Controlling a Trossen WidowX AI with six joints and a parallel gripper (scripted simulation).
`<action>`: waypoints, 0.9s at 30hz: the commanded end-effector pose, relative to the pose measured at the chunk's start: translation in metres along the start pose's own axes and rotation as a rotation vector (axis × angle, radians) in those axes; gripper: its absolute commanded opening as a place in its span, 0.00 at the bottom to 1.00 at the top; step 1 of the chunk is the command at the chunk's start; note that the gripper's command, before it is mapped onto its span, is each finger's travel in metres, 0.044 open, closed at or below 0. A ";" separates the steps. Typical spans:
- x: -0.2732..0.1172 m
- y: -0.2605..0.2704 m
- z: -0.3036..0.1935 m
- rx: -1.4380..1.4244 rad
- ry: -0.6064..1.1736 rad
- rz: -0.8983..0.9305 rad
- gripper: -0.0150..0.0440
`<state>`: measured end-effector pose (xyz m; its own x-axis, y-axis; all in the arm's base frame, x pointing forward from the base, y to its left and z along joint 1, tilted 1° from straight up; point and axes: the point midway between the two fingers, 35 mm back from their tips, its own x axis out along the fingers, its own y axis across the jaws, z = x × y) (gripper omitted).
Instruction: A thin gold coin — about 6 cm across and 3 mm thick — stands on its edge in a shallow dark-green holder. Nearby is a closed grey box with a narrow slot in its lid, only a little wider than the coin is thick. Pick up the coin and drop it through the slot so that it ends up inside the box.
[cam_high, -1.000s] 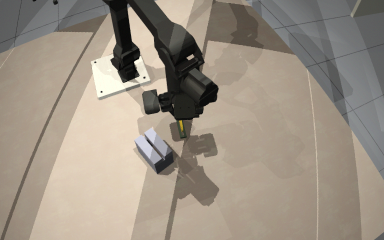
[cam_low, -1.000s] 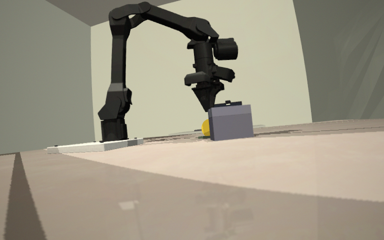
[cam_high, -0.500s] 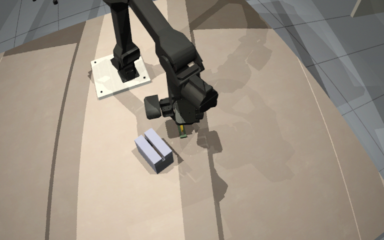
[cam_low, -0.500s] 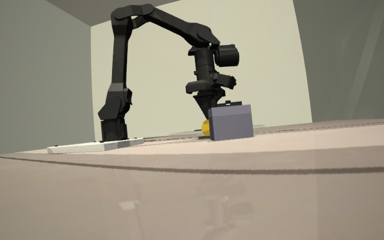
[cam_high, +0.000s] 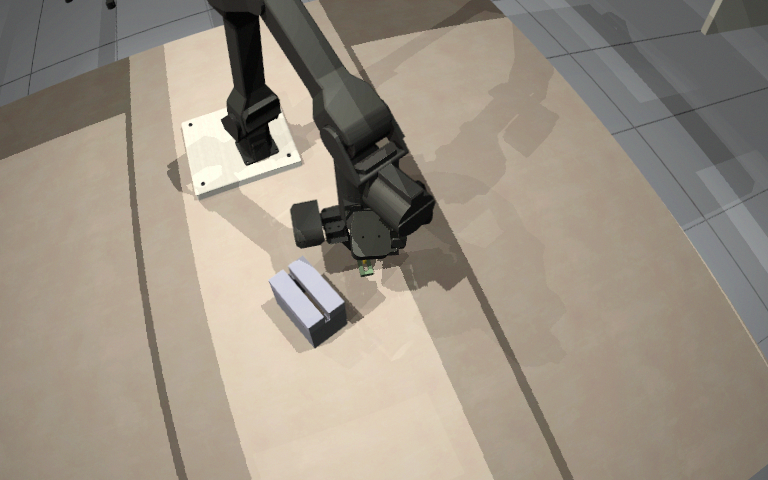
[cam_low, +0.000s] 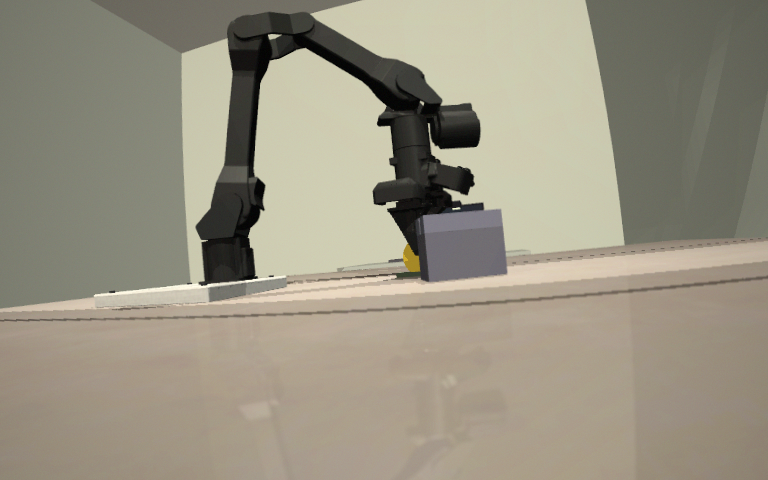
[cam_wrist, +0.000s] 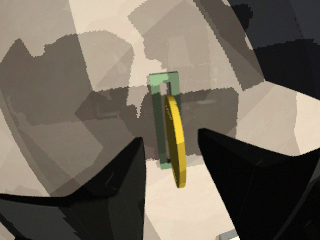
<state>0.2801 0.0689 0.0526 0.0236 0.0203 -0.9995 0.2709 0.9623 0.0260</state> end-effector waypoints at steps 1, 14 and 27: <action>0.007 -0.001 -0.001 0.004 0.004 -0.007 0.53; 0.020 -0.002 -0.003 0.004 0.004 -0.007 0.39; 0.019 -0.002 -0.002 0.004 0.004 -0.007 0.25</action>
<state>0.2772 0.0685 0.0325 0.0162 0.0182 -0.9997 0.2713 0.9622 0.0219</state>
